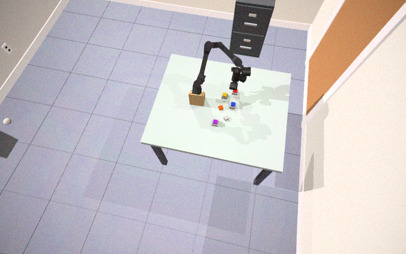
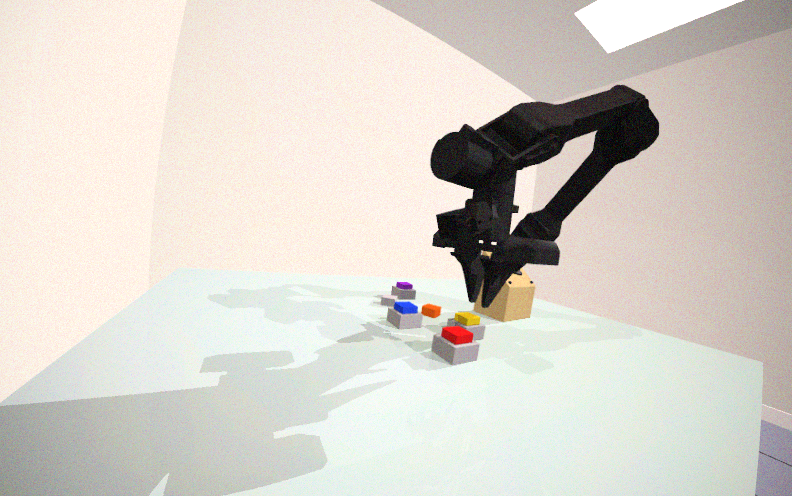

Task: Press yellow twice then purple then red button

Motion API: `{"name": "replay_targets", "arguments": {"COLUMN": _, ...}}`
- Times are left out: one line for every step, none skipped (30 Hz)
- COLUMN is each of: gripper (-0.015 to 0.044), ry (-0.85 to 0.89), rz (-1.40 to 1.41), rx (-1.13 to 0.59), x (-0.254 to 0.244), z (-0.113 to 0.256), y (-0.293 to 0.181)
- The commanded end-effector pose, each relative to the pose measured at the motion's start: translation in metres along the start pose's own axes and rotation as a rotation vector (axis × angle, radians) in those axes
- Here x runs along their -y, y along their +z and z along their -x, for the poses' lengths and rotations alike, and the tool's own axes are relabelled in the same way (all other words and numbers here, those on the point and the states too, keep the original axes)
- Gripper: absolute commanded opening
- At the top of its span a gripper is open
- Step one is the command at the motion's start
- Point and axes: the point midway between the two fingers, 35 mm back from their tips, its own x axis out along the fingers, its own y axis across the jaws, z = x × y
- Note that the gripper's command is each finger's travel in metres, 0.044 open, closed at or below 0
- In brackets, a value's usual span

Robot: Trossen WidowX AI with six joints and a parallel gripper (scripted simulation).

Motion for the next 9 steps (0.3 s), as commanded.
{"name": "replay_targets", "arguments": {"gripper": 0.0204, "ry": 0.006, "rz": 0.018, "rx": 0.015, "x": -0.0273, "z": 0.0375, "y": -0.0317}}
{"name": "replay_targets", "arguments": {"gripper": 0.0230, "ry": 0.006, "rz": 0.018, "rx": 0.015, "x": -0.0305, "z": 0.0421, "y": -0.0374}}
{"name": "replay_targets", "arguments": {"gripper": 0.0256, "ry": 0.006, "rz": 0.018, "rx": 0.015, "x": -0.0316, "z": 0.0436, "y": -0.0394}}
{"name": "replay_targets", "arguments": {"gripper": 0.0283, "ry": 0.006, "rz": 0.018, "rx": 0.015, "x": -0.0316, "z": 0.0436, "y": -0.0394}}
{"name": "replay_targets", "arguments": {"gripper": 0.0309, "ry": 0.006, "rz": 0.018, "rx": 0.015, "x": -0.0316, "z": 0.0436, "y": -0.0394}}
{"name": "replay_targets", "arguments": {"gripper": 0.0335, "ry": 0.006, "rz": 0.018, "rx": 0.015, "x": -0.0316, "z": 0.0436, "y": -0.0394}}
{"name": "replay_targets", "arguments": {"gripper": 0.0361, "ry": 0.006, "rz": 0.018, "rx": 0.015, "x": -0.0316, "z": 0.0436, "y": -0.0394}}
{"name": "replay_targets", "arguments": {"gripper": 0.0387, "ry": 0.006, "rz": 0.018, "rx": 0.015, "x": -0.0316, "z": 0.0436, "y": -0.0394}}
{"name": "replay_targets", "arguments": {"gripper": 0.0387, "ry": 0.006, "rz": 0.018, "rx": 0.015, "x": -0.0316, "z": 0.0436, "y": -0.0394}}
